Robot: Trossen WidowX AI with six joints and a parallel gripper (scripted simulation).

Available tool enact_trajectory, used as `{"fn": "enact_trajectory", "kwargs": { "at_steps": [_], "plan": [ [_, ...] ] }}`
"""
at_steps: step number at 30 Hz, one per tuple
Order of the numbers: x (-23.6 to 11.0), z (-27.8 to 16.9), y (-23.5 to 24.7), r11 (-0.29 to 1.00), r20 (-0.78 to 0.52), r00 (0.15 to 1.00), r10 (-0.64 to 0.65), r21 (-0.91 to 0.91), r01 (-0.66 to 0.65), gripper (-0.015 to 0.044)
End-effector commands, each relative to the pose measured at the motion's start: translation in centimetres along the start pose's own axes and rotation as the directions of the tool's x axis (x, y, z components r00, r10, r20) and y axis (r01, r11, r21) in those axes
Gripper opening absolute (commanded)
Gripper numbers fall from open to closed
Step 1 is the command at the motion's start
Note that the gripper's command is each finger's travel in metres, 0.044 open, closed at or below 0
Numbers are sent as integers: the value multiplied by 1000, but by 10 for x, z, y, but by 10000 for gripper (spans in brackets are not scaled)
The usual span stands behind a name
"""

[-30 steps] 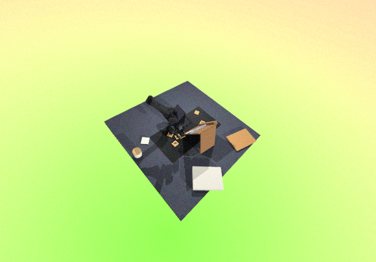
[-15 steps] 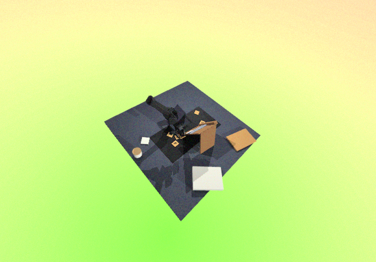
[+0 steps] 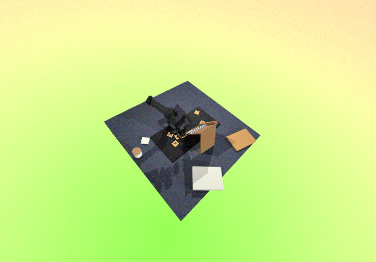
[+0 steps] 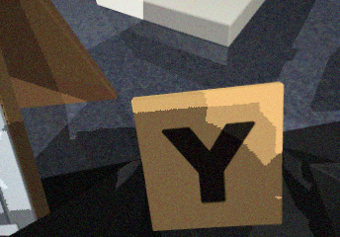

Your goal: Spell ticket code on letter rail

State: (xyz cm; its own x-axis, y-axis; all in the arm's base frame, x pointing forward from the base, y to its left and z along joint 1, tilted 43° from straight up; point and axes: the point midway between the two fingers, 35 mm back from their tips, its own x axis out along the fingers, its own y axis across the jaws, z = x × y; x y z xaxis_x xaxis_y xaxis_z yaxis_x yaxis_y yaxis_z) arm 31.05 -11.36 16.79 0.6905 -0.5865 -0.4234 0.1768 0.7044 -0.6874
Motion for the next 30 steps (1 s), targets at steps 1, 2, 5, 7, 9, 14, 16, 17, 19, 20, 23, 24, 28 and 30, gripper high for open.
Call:
{"fn": "enact_trajectory", "kwargs": {
  "at_steps": [1, 2, 5, 7, 9, 14, 16, 17, 19, 20, 23, 24, 28, 30],
  "plan": [
    [0, 0, 2, 1000, -2, 1000, -4, 5, 4, 0],
    [0, 0, 2, 1000, -2, 1000, -4, 5, 4, 0],
    [1, 0, 4, 1000, -2, 1000, -4, 5, 4, 0],
    [1, 0, 5, 1000, -2, 1000, -4, 5, 4, 0],
    [1, 0, 6, 1000, -2, 1000, -4, 5, 4, 0],
    [1, -1, 8, 1000, -2, 1000, -4, 5, 4, 0],
    [1, -1, 10, 1000, -2, 1000, -4, 5, 4, 0],
    [1, -1, 10, 1000, -2, 1000, -4, 5, 4, 0],
    [1, -1, 11, 1000, -2, 1000, -4, 5, 4, 0],
    [1, -1, 12, 1000, -2, 1000, -4, 5, 4, 0],
    [1, -1, 13, 1000, -2, 1000, -4, 6, 4, 0],
    [1, -1, 14, 1000, -2, 1000, -4, 6, 4, 0],
    [1, -1, 16, 1000, -2, 1000, -4, 6, 4, 0],
    [1, -1, 17, 1000, -2, 1000, -4, 6, 4, 0]
  ]
}}
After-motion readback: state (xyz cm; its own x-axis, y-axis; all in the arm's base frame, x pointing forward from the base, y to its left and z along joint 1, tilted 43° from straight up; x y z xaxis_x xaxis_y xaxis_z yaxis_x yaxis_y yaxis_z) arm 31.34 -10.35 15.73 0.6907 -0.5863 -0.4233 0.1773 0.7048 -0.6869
